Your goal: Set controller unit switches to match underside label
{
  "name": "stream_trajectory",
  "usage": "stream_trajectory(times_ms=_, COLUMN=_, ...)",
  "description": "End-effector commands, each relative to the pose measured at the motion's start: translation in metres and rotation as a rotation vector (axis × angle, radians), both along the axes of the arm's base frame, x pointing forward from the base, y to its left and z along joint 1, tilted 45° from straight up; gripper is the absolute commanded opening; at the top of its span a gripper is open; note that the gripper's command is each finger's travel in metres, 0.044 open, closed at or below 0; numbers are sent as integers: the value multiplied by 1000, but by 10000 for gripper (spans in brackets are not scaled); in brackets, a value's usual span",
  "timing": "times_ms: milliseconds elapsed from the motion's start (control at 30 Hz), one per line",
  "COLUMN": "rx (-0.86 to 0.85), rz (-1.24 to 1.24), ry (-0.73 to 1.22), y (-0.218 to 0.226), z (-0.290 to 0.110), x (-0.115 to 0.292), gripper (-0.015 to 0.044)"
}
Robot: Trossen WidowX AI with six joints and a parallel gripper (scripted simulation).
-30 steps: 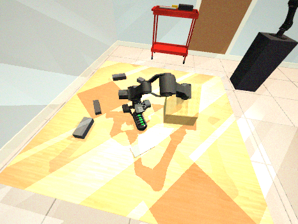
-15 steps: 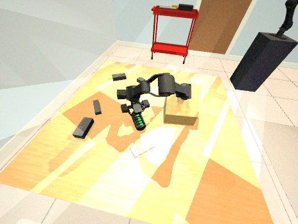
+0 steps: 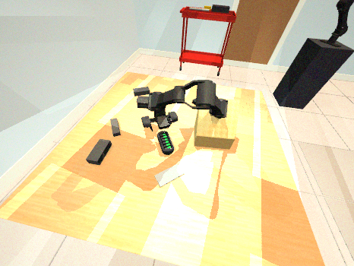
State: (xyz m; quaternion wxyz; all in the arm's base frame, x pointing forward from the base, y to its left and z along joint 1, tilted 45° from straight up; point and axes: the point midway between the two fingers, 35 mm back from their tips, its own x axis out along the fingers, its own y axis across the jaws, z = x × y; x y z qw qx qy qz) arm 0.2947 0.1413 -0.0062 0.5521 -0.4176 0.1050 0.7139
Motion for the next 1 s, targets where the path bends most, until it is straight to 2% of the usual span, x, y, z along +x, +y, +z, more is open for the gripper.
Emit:
stream_trajectory(times_ms=0, rx=4, rz=16, ry=6, y=0, z=2, x=-4, gripper=440)
stream_trajectory(times_ms=100, rx=4, rz=16, ry=6, y=0, z=2, x=-4, gripper=440)
stream_trajectory(times_ms=167, rx=1, rz=15, ry=6, y=-7, z=8, x=-2, gripper=387)
stream_trajectory(times_ms=333, rx=-6, rz=9, ry=8, y=-55, z=55, x=2, gripper=256)
stream_trajectory(times_ms=667, rx=-5, rz=8, ry=8, y=-57, z=57, x=2, gripper=0)
stream_trajectory(times_ms=967, rx=-5, rz=8, ry=8, y=-57, z=57, x=2, gripper=0)
